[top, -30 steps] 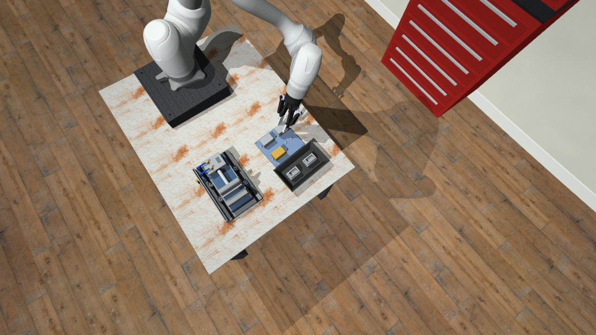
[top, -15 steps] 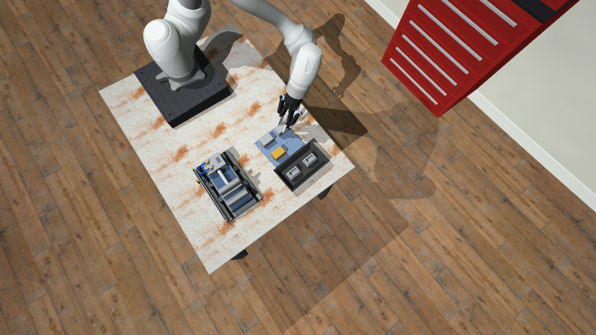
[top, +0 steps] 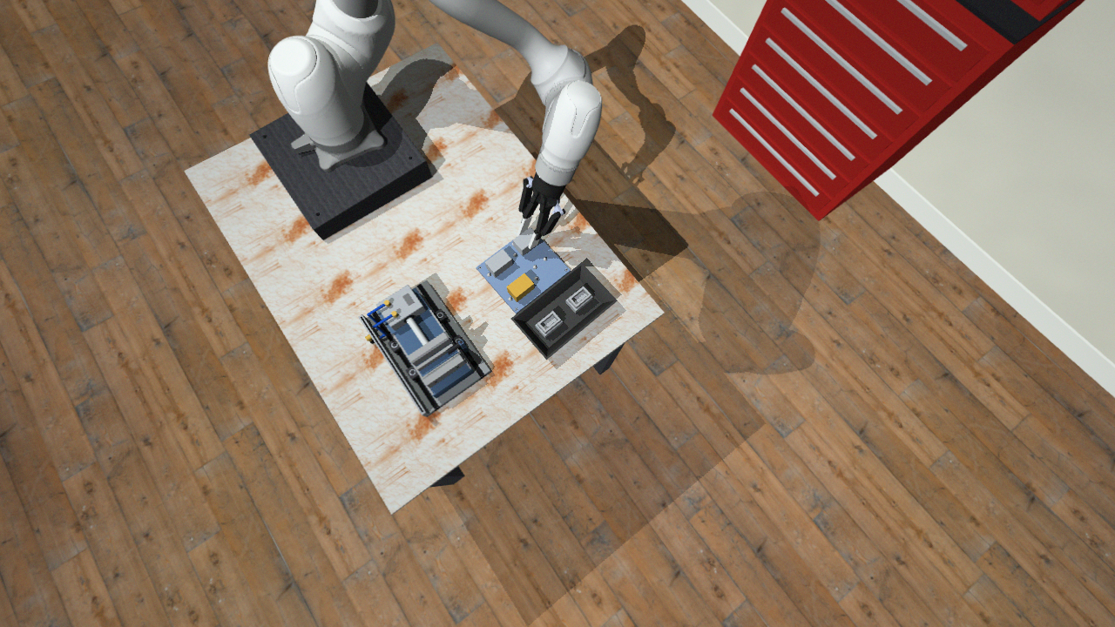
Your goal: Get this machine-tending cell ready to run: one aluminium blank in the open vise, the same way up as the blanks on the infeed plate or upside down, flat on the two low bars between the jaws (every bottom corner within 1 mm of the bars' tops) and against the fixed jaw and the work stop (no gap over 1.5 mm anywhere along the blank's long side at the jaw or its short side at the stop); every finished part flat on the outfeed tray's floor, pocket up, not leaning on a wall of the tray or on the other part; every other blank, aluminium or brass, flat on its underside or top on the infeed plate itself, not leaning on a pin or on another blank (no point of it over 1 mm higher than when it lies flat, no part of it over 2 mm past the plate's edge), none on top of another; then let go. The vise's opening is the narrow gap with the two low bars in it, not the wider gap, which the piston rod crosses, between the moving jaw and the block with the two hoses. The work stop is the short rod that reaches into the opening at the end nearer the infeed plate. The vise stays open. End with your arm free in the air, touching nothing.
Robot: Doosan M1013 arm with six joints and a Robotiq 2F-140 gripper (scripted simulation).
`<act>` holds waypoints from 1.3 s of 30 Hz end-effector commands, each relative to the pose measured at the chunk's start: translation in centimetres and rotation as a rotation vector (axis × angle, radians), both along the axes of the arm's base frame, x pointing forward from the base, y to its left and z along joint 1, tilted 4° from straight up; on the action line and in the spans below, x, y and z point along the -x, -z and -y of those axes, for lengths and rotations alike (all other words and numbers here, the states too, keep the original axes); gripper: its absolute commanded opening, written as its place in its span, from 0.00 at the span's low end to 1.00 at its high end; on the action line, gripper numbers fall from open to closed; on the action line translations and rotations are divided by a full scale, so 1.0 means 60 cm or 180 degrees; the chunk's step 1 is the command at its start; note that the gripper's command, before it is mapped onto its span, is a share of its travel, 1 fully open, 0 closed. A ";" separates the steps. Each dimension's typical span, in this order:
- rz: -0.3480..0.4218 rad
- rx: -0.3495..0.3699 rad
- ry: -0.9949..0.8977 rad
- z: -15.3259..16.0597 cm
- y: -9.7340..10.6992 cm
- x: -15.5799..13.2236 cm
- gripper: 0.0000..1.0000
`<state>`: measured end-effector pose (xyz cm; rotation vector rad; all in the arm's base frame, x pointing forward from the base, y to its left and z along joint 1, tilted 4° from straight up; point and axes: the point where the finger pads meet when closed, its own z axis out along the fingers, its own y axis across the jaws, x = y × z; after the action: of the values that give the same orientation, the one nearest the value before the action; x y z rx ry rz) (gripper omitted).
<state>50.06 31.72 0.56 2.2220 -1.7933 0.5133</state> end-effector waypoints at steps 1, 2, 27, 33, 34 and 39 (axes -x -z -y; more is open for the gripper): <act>0.0000 -0.0001 0.0000 0.000 0.000 0.000 0.00; 0.0000 -0.0001 0.0000 0.000 0.001 0.000 0.00; 0.0000 -0.0001 0.0000 0.001 0.016 -0.001 0.00; 0.0000 -0.0001 0.0000 0.001 0.020 -0.001 0.00; 0.0000 -0.0001 0.0000 0.001 0.020 -0.001 0.00; 0.0000 -0.0001 0.0000 0.001 0.021 -0.001 0.00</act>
<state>50.11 31.66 -0.68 2.2221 -1.7933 0.5133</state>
